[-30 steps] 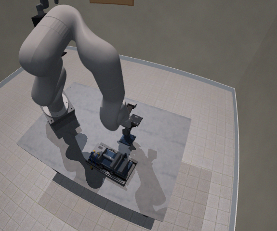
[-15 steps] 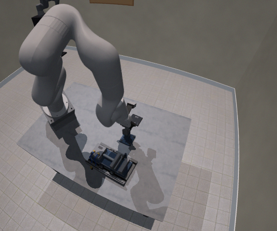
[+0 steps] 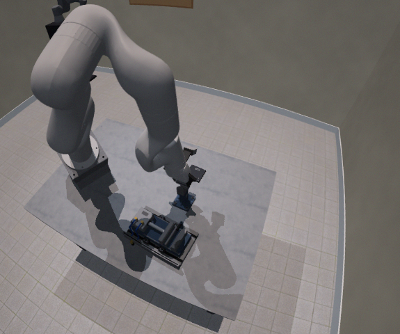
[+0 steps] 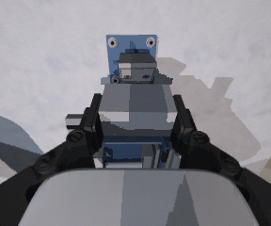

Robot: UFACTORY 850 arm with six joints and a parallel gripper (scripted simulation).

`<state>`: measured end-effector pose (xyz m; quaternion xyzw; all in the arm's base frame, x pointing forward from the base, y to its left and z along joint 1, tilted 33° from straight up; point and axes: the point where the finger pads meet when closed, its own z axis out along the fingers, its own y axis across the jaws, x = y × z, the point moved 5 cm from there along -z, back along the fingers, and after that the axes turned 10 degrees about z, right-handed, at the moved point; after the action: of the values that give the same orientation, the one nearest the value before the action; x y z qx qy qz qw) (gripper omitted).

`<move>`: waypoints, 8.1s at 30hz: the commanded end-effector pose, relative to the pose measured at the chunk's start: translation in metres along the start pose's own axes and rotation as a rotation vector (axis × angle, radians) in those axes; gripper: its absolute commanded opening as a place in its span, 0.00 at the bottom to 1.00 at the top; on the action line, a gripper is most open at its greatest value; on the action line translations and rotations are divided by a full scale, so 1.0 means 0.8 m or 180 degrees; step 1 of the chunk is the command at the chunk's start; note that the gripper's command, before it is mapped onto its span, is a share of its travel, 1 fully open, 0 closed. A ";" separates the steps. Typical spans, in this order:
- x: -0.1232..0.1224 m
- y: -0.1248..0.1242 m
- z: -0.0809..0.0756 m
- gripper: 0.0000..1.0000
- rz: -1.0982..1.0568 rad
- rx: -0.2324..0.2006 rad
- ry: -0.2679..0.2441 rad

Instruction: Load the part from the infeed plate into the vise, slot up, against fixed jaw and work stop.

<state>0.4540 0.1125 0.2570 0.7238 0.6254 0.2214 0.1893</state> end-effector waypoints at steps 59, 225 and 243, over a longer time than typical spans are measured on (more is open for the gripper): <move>0.020 0.001 0.002 0.00 -0.0045 0.0038 -0.0829; 0.064 -0.009 0.042 0.00 -0.0114 -0.0398 -0.3173; 0.064 -0.009 0.050 0.00 -0.0114 -0.0398 -0.3173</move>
<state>0.4754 0.1640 0.2251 0.7179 0.4569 -0.1180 0.5117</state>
